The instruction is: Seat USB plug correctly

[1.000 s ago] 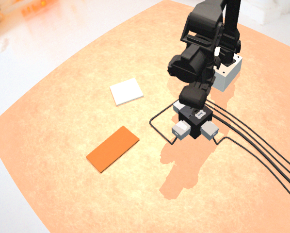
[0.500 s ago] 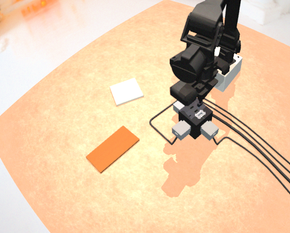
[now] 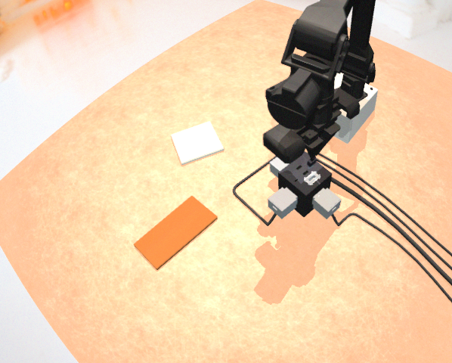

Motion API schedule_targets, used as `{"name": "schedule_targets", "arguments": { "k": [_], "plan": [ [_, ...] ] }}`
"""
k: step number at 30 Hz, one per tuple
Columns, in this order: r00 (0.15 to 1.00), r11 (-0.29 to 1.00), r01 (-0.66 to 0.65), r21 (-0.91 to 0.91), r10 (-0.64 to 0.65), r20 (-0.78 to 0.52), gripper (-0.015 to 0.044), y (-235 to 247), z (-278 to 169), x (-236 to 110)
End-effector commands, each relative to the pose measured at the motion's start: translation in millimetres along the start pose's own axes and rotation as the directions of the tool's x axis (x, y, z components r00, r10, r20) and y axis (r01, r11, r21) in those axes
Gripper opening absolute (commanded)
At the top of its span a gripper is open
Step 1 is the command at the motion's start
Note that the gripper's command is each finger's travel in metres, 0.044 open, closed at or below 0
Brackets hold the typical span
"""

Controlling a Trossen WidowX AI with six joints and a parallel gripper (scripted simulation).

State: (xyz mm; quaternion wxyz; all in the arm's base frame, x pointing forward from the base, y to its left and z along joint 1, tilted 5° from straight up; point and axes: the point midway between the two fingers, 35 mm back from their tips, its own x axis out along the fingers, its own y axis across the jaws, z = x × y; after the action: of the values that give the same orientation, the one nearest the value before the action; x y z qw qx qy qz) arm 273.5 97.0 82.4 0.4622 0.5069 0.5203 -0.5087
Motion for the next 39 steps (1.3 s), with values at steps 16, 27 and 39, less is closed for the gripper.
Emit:
{"name": "schedule_targets", "arguments": {
  "k": [16,27,39],
  "plan": [
    [1.0,1.0,-0.001,-0.006,0.0,-0.009,0.0,0.5,-0.9,2.2],
    [1.0,1.0,-0.001,-0.009,0.001,-0.015,0.0,0.8,-1.5,3.5],
    [1.0,1.0,-0.001,-0.012,0.001,-0.021,0.0,1.1,-2.1,5.0]
  ]
}}
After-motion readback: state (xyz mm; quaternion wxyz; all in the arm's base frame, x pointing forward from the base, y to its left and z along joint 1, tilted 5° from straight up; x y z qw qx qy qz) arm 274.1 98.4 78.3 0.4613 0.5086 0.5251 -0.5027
